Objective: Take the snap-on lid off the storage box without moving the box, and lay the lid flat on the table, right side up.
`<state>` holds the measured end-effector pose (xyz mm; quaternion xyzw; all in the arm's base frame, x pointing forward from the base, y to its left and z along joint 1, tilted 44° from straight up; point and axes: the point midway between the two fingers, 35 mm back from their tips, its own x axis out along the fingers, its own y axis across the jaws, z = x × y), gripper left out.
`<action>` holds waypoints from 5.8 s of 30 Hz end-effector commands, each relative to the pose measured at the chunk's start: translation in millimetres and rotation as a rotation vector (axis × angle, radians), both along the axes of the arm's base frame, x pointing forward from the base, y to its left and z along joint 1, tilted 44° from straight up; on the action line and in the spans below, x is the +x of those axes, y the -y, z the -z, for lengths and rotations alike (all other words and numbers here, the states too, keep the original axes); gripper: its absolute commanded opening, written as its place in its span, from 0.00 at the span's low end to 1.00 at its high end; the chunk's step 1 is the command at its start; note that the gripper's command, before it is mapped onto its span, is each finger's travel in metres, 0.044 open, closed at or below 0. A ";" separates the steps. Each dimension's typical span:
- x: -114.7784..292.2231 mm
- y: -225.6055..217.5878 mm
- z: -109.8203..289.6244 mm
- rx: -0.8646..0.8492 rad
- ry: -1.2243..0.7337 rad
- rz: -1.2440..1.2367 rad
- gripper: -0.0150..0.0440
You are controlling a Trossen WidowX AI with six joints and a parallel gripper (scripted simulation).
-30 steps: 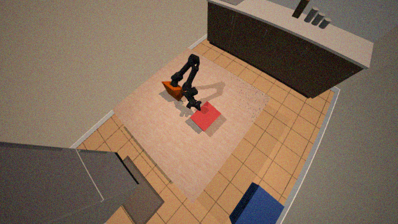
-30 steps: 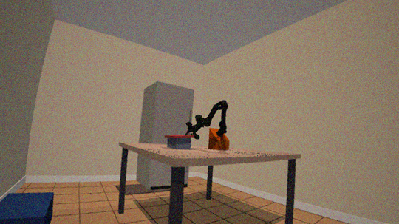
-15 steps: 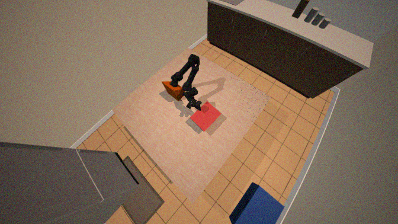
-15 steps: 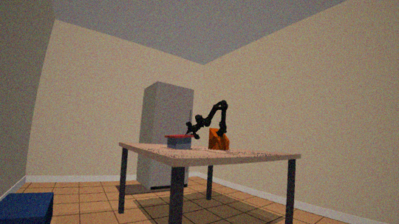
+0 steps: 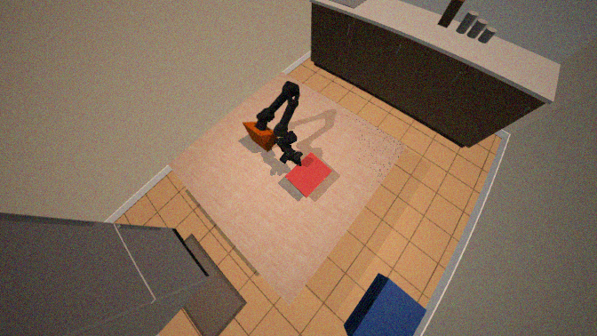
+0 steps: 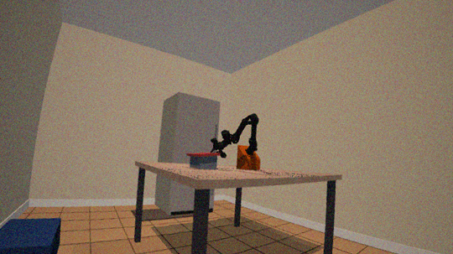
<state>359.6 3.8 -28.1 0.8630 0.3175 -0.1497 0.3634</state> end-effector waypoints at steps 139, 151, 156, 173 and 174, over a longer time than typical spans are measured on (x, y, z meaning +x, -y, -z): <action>20.3 48.0 -125.1 -0.003 -0.001 0.007 0.25; 19.5 30.5 -141.7 -0.002 -0.001 0.007 0.25; 19.1 23.2 -148.7 -0.001 -0.001 0.007 0.25; 17.9 -1.5 -172.4 0.000 -0.001 0.007 0.25; 17.8 -2.9 -173.8 0.000 -0.001 0.007 0.25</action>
